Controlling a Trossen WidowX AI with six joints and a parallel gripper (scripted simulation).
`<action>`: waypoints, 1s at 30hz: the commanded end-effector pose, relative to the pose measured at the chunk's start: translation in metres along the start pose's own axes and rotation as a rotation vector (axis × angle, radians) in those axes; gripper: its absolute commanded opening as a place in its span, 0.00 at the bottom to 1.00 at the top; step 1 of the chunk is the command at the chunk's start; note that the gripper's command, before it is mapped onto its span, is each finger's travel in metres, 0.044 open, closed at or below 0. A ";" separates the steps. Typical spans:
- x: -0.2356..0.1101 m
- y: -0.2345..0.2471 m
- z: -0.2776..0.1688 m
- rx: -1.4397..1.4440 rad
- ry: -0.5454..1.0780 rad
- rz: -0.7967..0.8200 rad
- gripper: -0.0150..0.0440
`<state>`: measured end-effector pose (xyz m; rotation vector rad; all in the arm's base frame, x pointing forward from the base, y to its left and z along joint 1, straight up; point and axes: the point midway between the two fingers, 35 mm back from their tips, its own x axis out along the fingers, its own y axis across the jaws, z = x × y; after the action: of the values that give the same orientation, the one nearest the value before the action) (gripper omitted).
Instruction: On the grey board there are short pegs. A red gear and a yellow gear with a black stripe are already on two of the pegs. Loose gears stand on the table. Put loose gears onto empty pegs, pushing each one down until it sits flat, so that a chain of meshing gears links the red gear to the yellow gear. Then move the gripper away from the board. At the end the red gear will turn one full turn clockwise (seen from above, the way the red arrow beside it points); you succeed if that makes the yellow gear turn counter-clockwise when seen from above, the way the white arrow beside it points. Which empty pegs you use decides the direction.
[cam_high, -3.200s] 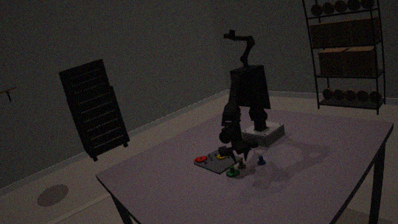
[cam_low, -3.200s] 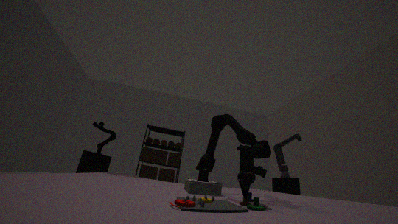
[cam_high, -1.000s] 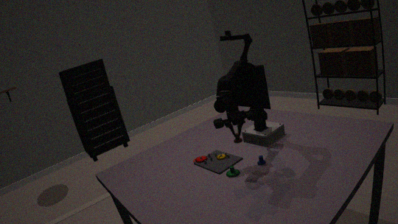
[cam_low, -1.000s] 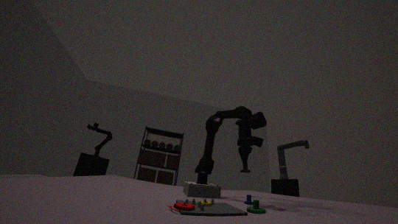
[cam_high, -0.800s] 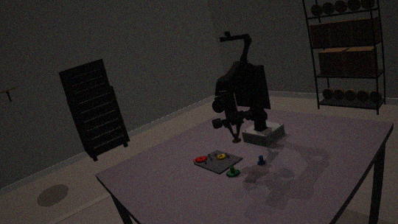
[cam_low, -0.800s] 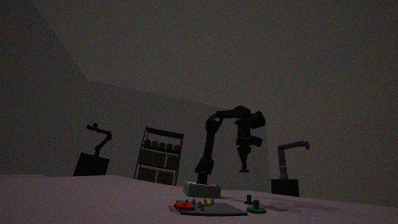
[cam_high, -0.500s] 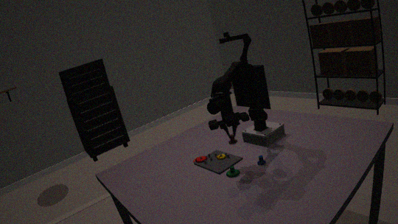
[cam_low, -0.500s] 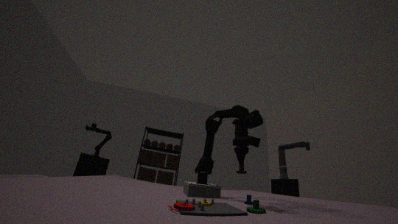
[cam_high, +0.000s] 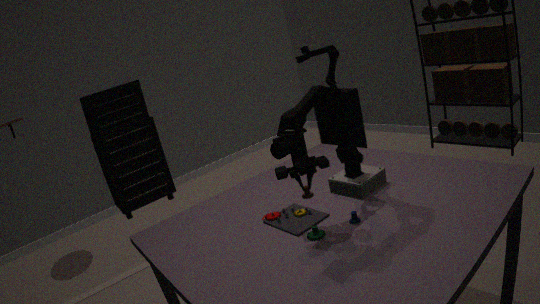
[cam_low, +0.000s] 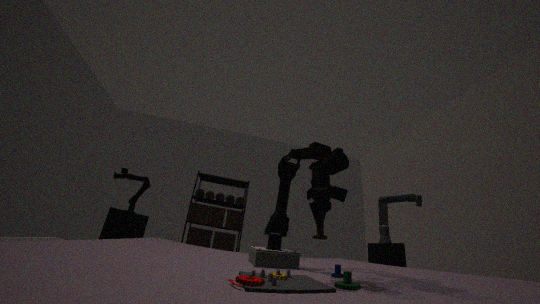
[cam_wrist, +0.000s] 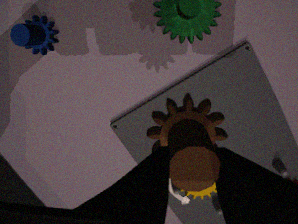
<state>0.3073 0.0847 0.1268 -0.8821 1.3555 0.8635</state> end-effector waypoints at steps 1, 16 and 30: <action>0.006 -0.006 -0.007 -0.003 0.005 0.005 0.25; 0.018 -0.031 -0.033 -0.004 0.006 0.003 0.25; 0.030 -0.052 -0.060 -0.005 0.008 0.002 0.25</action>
<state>0.3287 0.0151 0.1017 -0.8899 1.3566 0.8592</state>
